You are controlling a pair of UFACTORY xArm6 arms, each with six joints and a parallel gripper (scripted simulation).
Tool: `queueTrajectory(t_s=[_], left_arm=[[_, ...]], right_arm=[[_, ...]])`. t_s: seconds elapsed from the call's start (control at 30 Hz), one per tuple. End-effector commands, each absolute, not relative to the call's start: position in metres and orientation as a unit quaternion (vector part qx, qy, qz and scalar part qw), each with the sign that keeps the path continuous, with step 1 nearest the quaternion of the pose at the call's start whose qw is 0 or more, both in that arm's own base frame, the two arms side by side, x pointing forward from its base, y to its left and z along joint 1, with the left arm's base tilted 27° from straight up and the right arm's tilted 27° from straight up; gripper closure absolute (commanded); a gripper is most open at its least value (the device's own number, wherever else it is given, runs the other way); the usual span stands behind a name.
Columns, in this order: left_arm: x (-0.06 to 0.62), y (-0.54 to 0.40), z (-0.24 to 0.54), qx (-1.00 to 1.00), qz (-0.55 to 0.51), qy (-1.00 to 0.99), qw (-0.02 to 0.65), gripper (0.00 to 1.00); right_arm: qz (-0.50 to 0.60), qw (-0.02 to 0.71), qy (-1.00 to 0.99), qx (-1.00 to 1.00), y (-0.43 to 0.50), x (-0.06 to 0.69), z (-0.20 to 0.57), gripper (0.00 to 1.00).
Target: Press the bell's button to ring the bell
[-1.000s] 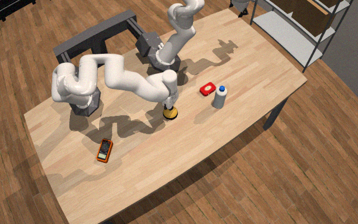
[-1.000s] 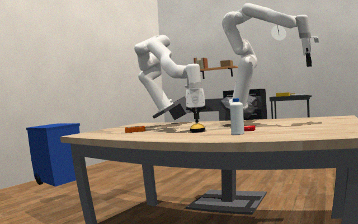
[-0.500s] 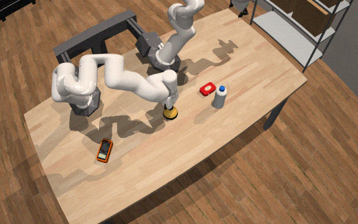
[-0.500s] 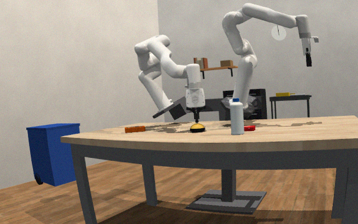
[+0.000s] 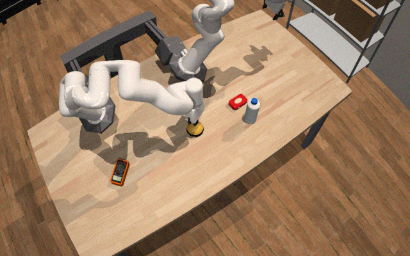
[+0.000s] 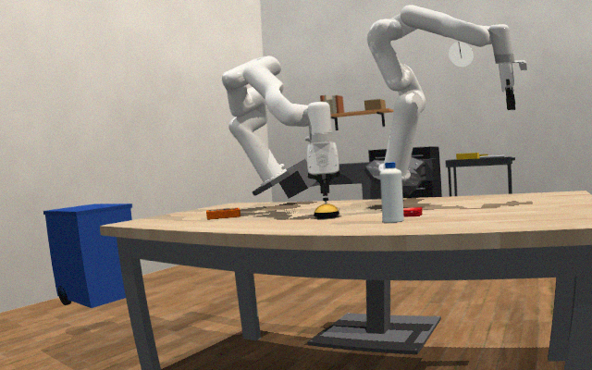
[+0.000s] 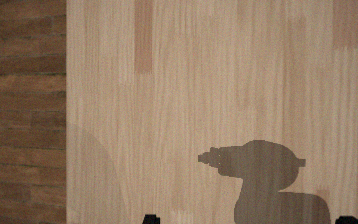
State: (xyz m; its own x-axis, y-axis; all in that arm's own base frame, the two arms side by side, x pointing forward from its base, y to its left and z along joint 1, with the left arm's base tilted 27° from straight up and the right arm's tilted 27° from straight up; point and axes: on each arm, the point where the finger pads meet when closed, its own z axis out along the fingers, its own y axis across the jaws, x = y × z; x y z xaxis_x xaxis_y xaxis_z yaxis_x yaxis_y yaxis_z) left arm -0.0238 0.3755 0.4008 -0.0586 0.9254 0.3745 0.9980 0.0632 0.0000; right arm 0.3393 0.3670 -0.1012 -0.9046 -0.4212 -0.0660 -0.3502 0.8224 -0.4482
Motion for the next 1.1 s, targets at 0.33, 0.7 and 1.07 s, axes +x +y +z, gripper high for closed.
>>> queueTrajectory(t_s=[0.33, 0.7, 1.07], left_arm=[[-0.024, 0.376, 0.403, -0.671, -0.132, -0.715, 0.141, 0.00], [-0.024, 0.376, 0.403, -0.671, -0.132, -0.715, 0.141, 0.00], [-0.024, 0.376, 0.403, -0.671, -0.132, -0.715, 0.141, 0.00]], right_arm=[[-0.217, 0.083, 0.951, -0.203, 0.382, 0.331, -0.068, 1.00], [-0.217, 0.083, 0.951, -0.203, 0.390, 0.327, -0.051, 1.00], [-0.216, 0.083, 0.951, -0.203, 0.391, 0.326, -0.048, 1.00]])
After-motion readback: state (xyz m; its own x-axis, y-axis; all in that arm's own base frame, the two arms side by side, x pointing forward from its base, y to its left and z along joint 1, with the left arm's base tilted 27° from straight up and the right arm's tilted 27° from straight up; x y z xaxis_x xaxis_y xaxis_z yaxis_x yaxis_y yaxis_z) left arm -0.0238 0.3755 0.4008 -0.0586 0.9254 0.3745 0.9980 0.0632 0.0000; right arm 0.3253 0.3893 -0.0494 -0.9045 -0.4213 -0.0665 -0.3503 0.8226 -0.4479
